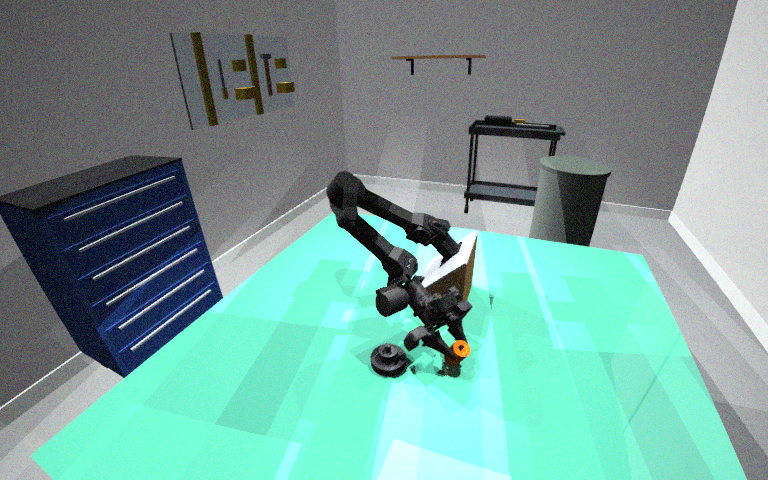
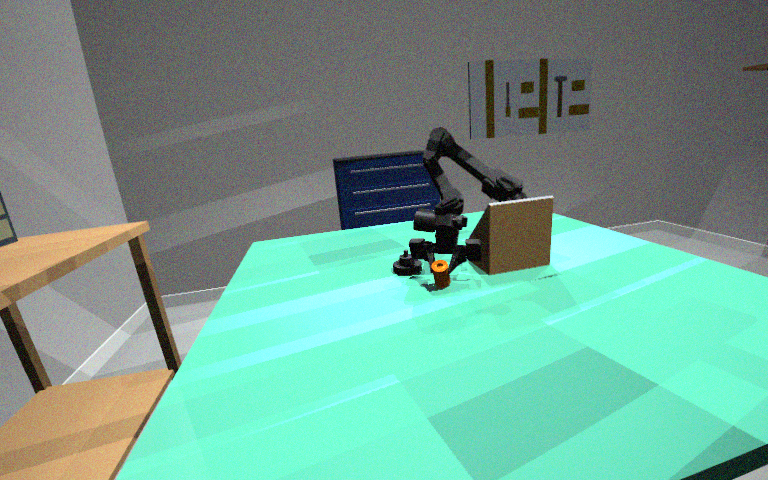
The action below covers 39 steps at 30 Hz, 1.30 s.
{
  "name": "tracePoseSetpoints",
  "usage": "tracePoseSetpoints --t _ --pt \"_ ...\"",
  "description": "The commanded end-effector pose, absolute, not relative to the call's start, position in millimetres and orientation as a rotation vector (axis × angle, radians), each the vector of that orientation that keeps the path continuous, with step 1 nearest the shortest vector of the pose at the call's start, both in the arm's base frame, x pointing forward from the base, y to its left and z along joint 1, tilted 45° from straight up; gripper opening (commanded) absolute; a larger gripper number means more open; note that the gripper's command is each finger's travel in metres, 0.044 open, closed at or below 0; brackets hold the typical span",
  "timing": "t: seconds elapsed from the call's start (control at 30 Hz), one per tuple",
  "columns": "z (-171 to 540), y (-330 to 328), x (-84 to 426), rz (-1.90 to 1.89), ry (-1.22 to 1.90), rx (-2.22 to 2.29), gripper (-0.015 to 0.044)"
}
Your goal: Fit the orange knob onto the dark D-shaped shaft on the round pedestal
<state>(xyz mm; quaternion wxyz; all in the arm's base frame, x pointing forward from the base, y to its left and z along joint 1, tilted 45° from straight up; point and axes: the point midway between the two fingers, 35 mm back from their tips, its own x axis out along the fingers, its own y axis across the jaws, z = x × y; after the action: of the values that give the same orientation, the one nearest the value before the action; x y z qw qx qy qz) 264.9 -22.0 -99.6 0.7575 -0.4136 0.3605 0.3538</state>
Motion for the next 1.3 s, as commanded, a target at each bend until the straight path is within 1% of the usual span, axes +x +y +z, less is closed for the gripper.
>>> tracePoseSetpoints --t 0.0,0.07,0.17,0.97,1.2,1.27 --pt "-99.3 -22.2 263.3 0.769 0.791 -0.907 0.0179" --pt "-97.9 -21.9 263.0 0.758 0.812 -0.918 0.0179" --pt "-99.1 -21.9 264.7 0.768 0.791 -0.909 0.0258" --pt "-99.1 -21.9 264.7 0.768 0.791 -0.909 0.026" --pt "-99.1 -21.9 264.7 0.768 0.791 -0.909 0.044" --pt "-99.1 -21.9 264.7 0.768 0.791 -0.909 0.044"
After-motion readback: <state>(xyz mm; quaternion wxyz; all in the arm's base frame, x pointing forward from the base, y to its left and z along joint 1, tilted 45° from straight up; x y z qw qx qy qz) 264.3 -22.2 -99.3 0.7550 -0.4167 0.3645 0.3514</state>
